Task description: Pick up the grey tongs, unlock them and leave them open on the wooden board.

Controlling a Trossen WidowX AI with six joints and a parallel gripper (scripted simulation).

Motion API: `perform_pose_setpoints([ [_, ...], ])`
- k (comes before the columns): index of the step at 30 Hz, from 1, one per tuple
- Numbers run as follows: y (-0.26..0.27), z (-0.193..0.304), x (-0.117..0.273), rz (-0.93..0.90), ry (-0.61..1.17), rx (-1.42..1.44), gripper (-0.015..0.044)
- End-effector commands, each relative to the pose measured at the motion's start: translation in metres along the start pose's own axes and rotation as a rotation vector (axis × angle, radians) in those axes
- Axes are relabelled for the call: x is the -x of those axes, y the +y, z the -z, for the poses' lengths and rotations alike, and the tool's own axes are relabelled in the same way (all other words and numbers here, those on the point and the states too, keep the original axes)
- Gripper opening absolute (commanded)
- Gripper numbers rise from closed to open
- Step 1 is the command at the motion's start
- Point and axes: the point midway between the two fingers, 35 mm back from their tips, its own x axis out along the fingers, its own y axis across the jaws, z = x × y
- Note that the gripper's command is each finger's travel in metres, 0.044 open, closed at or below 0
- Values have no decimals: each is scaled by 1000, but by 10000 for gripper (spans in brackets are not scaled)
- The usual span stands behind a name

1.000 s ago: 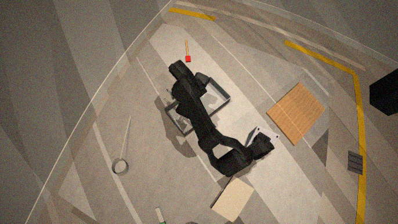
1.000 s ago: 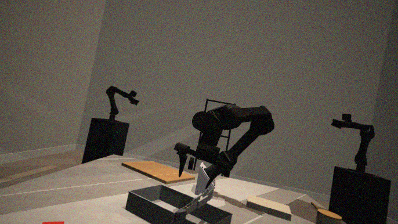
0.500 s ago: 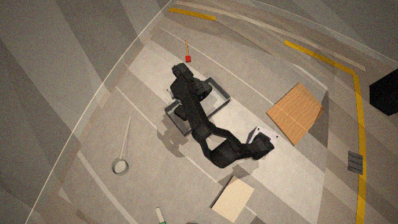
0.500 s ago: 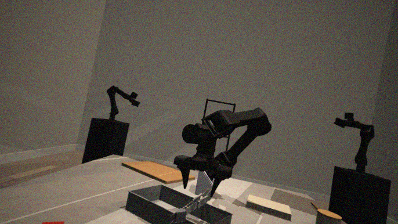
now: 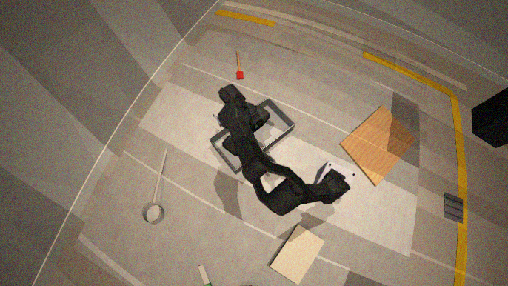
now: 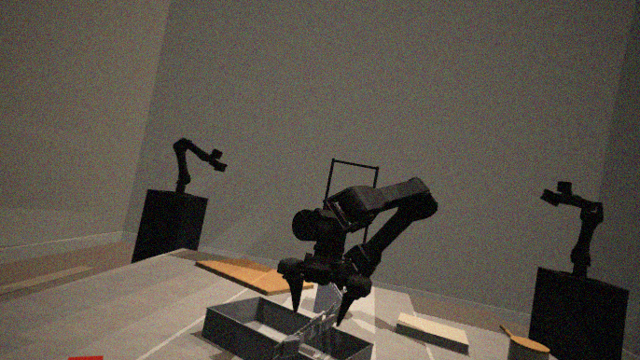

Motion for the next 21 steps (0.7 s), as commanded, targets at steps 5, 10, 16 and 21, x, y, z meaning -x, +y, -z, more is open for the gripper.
perform_pose_setpoints([
  [5, 0, 2, -15, -4, 8, -8, 440],
  [10, 0, 2, -24, -4, 8, -8, 440],
  [16, 1, 3, -33, -5, 8, -8, 440],
  [21, 1, 3, -41, -6, 8, -8, 440],
])
